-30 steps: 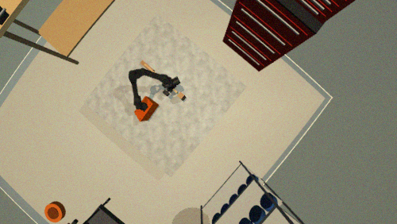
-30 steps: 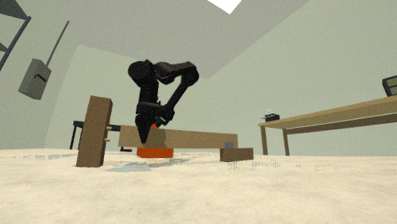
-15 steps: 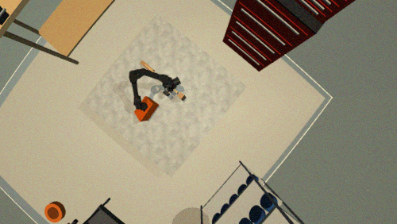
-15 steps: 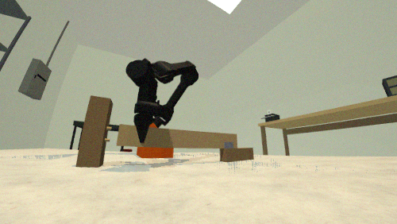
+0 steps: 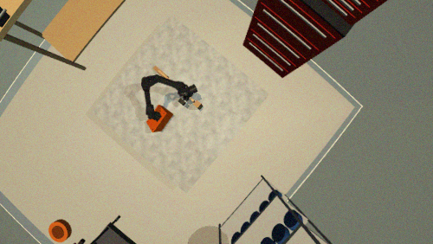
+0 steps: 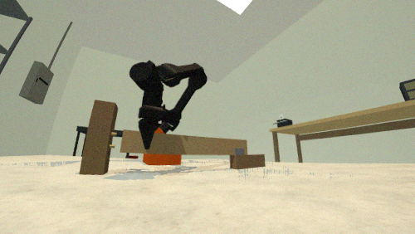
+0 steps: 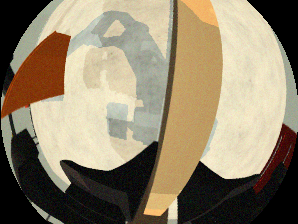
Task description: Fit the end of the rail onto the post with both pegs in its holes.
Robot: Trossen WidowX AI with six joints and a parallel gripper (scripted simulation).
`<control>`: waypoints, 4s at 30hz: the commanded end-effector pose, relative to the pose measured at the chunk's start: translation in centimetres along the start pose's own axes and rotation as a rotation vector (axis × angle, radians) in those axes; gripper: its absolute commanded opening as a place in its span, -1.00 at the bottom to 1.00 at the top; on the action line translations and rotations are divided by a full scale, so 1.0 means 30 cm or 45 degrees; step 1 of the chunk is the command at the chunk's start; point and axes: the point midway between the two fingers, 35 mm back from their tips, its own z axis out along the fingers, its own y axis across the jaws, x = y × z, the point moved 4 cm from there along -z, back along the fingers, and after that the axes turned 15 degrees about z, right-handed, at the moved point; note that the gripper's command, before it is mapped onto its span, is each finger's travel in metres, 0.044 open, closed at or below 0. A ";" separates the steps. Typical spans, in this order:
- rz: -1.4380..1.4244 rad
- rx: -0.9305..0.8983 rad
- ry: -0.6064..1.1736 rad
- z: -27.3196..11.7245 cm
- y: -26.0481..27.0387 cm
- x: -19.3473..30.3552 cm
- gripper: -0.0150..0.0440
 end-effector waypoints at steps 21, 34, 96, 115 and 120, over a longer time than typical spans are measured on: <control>-0.002 0.012 0.003 -0.010 -0.010 0.026 -0.49; -0.002 0.012 0.003 -0.010 -0.012 0.037 -0.49; -0.003 0.013 0.005 -0.012 -0.027 0.089 -0.49; -0.001 0.002 0.002 -0.003 -0.025 0.090 0.22; -0.001 0.002 0.002 -0.003 -0.025 0.090 0.67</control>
